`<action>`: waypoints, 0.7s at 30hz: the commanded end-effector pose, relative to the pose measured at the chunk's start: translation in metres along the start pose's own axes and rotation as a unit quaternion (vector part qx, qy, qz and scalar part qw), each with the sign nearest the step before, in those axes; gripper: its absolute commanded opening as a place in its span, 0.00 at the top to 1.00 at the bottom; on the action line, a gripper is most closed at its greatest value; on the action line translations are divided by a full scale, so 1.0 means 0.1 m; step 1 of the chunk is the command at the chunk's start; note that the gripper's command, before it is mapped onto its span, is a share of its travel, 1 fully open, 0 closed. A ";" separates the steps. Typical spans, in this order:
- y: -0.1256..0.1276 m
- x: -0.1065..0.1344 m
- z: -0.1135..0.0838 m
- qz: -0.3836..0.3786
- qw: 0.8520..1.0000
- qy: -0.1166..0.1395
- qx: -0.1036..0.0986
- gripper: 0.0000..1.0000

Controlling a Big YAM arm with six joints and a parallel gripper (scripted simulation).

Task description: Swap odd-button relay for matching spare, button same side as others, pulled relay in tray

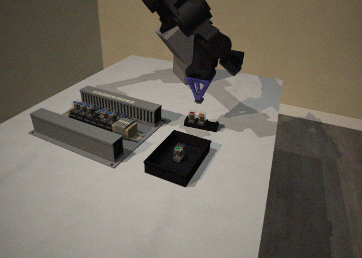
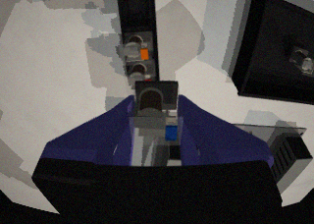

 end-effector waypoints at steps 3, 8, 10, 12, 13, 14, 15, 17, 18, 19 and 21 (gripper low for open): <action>-0.18 0.26 -0.12 0.010 1.000 -0.011 0.019 1.00; -0.20 0.38 -0.14 0.007 1.000 -0.012 0.021 1.00; -0.22 0.49 -0.13 0.008 1.000 -0.012 0.020 1.00; -0.24 0.60 -0.13 0.009 1.000 -0.011 0.020 1.00; -0.26 0.66 -0.13 0.009 1.000 -0.011 0.020 1.00; -0.27 0.72 -0.13 0.009 1.000 -0.010 0.020 1.00; -0.28 0.78 -0.13 0.009 1.000 -0.010 0.020 1.00; -0.30 0.90 -0.13 0.010 1.000 -0.010 0.020 1.00; -0.32 0.97 -0.13 0.010 1.000 -0.010 0.020 1.00; -0.33 1.03 -0.13 0.010 1.000 -0.010 0.020 1.00; -0.34 1.09 -0.13 0.010 1.000 -0.010 0.020 1.00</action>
Point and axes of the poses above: the point where the finger pads meet when closed, its own z axis out along the fingers, its own y axis across the jaws, x = y × z, the point moved 3 cm from there along -z, back along the fingers, and after that the axes turned 10 degrees about -z, right-handed, at the moved point
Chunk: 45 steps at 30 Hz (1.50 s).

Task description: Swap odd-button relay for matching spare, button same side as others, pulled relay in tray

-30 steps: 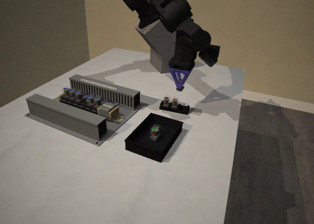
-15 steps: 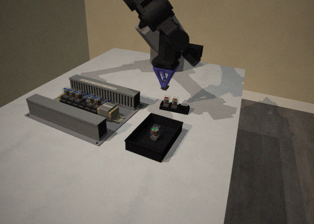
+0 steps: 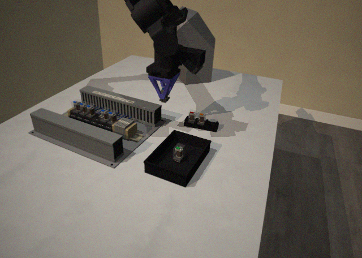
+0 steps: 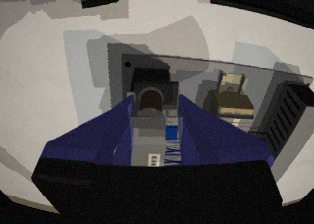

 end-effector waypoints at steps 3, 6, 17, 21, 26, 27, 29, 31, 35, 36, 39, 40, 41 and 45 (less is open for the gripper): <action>-0.13 0.21 -0.13 -0.008 1.000 -0.008 0.022 1.00; -0.17 0.40 -0.13 -0.009 1.000 -0.007 0.020 1.00; -0.40 1.02 -0.19 -0.007 1.000 -0.005 0.023 1.00; -0.46 1.18 -0.22 -0.008 1.000 -0.006 0.026 1.00; -0.53 1.44 -0.23 -0.007 1.000 -0.004 0.027 1.00; -0.54 1.49 -0.24 -0.006 1.000 -0.004 0.027 1.00; -0.57 1.58 -0.24 -0.006 1.000 -0.004 0.027 1.00; -0.59 1.66 -0.25 -0.006 1.000 -0.003 0.027 1.00; -0.61 1.74 -0.25 -0.006 1.000 -0.003 0.028 1.00; -0.62 1.75 -0.26 -0.007 1.000 -0.004 0.029 1.00; -0.65 1.83 -0.28 -0.009 0.999 -0.004 0.030 1.00; -0.65 1.86 -0.28 -0.008 1.000 -0.003 0.030 1.00; -0.66 1.89 -0.28 -0.008 1.000 -0.003 0.030 1.00; -0.67 1.98 -0.27 -0.007 1.000 -0.002 0.029 1.00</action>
Point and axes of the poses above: the point where the finger pads meet when closed, its own z axis out along the fingers, its own y axis across the jaws, x = y × z, the point moved 3 cm from there along -z, back along the fingers, and after that the axes turned 10 degrees about -z, right-handed, at the moved point
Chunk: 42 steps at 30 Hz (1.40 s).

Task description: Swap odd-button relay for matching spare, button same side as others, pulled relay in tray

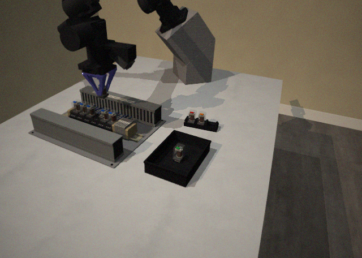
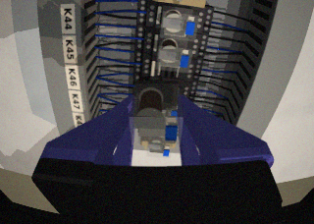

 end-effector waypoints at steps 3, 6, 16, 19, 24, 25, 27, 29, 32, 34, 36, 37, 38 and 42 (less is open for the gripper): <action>-0.26 0.29 -0.24 0.011 0.999 0.005 0.030 1.00; -0.27 0.28 -0.25 0.009 0.999 0.004 0.032 1.00; -0.30 0.26 -0.29 0.005 0.999 0.002 0.036 1.00; -0.30 0.25 -0.29 0.006 0.999 0.002 0.036 1.00; -0.30 0.25 -0.29 0.006 0.999 0.002 0.036 1.00; -0.30 0.25 -0.29 0.007 0.999 0.002 0.036 1.00; -0.30 0.25 -0.29 0.007 0.999 0.002 0.036 1.00; -0.30 0.25 -0.29 0.007 0.999 0.002 0.036 1.00; -0.30 0.25 -0.29 0.007 0.999 0.002 0.036 1.00; -0.30 0.25 -0.29 0.007 0.999 0.002 0.036 1.00; -0.30 0.25 -0.29 0.007 0.999 0.002 0.036 1.00; -0.30 0.25 -0.29 0.007 0.999 0.002 0.036 1.00; -0.30 0.25 -0.29 0.007 0.999 0.002 0.036 1.00; -0.30 0.25 -0.29 0.007 0.999 0.002 0.036 1.00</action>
Point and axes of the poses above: the point where the finger pads meet when closed, its own z axis out along the fingers, its own y axis across the jaws, x = y × z, the point moved 3 cm from there along -z, back along the fingers, and after that the axes turned 10 degrees about -z, right-handed, at the moved point
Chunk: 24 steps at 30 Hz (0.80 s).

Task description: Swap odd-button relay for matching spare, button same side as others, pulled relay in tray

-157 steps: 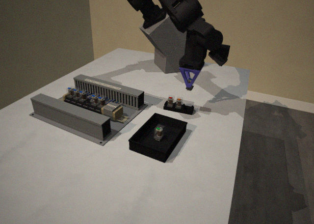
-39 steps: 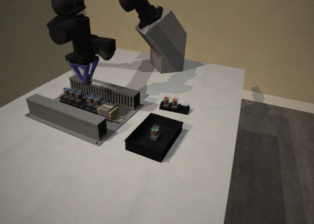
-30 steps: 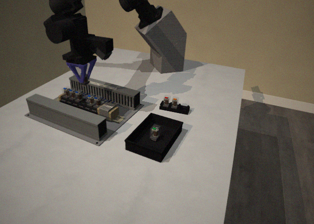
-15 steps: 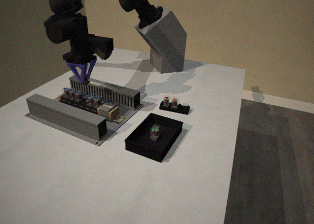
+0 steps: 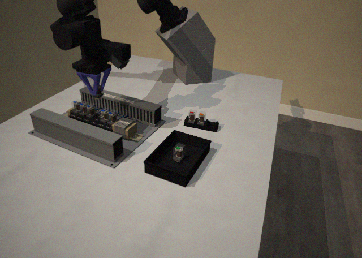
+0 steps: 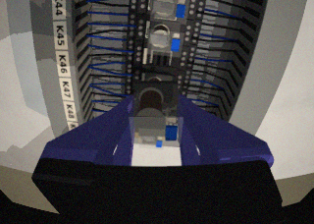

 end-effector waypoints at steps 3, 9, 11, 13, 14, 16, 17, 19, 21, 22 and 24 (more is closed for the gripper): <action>-0.25 0.11 -0.27 0.010 0.999 0.001 0.034 1.00; -0.25 0.11 -0.27 0.010 0.999 0.001 0.034 1.00; -0.25 0.12 -0.27 0.010 0.999 0.001 0.034 1.00; -0.25 0.13 -0.27 0.010 0.999 0.001 0.034 1.00; -0.25 0.15 -0.27 0.010 0.999 0.002 0.033 1.00; -0.25 0.15 -0.27 0.010 0.999 0.002 0.033 1.00; -0.25 0.17 -0.26 0.010 0.999 0.002 0.032 1.00; -0.25 0.20 -0.26 0.012 0.999 0.003 0.031 1.00; -0.25 0.23 -0.25 0.013 0.999 0.004 0.030 1.00; -0.25 0.24 -0.25 0.013 0.999 0.004 0.030 1.00; -0.24 0.25 -0.25 0.013 0.999 0.004 0.029 1.00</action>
Point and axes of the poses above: the point where the finger pads meet when closed, its own z axis out along the fingers, its own y axis across the jaws, x = y × z, the point moved 3 cm from there along -z, back along the fingers, and after that the axes turned 10 degrees about -z, right-handed, at the moved point
